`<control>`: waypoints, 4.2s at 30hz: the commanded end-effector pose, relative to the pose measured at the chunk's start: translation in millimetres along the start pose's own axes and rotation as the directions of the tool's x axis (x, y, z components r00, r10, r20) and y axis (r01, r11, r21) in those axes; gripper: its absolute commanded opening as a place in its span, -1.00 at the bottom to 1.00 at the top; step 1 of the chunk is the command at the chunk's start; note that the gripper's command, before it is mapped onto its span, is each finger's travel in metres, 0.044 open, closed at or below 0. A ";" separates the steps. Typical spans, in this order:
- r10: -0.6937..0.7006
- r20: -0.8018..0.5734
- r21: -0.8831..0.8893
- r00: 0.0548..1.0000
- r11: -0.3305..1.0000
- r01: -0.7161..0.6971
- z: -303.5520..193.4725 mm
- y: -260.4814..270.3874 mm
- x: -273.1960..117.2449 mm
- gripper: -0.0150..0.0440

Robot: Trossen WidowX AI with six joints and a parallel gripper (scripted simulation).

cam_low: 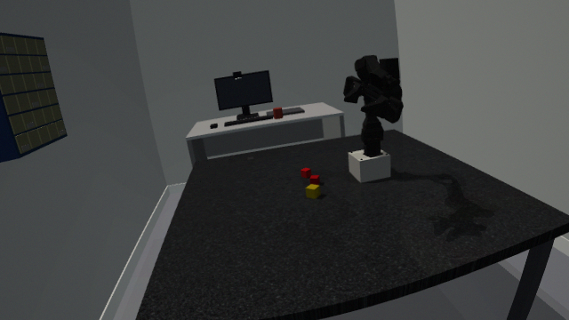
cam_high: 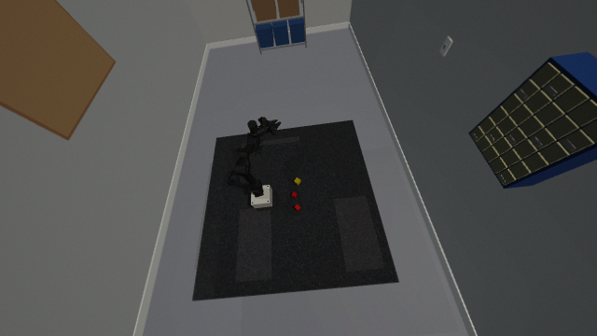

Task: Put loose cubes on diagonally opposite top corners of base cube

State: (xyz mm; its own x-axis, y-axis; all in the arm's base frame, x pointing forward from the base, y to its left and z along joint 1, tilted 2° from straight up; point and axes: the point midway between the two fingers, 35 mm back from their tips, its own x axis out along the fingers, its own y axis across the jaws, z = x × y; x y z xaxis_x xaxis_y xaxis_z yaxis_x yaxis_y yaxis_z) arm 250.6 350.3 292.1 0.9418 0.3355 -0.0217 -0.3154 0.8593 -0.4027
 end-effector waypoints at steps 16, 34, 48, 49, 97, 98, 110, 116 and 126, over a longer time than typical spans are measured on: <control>-0.133 -0.418 0.040 0.898 0.986 0.165 -135.4 -131.2 83.0 0.41; -0.152 -0.799 0.167 0.582 0.874 0.456 -271.7 -261.3 49.5 0.41; -0.005 -0.963 0.209 0.270 0.616 0.759 -351.0 -331.1 -38.5 0.41; 0.012 -0.968 0.208 0.249 0.591 0.780 -355.2 -334.4 -46.0 0.41; 0.346 -0.938 0.062 0.031 0.079 0.995 -465.4 -331.8 -167.4 0.41; 0.346 -0.938 0.062 0.031 0.079 0.995 -465.6 -331.7 -167.4 0.41; 0.346 -0.938 0.061 0.031 0.079 0.995 -483.2 -325.5 -166.7 0.41; 0.346 -0.938 0.061 0.030 0.079 0.995 -492.2 -321.9 -166.6 0.41; 0.347 -0.938 0.061 0.030 0.079 0.995 -495.9 -320.3 -166.6 -0.04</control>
State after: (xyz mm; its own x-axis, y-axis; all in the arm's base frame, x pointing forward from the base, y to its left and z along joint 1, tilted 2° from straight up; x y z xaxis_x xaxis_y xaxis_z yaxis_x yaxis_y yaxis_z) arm 253.7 -174.1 -25.6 0.0316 -0.0641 -0.9974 0.9069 0.4213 0.0017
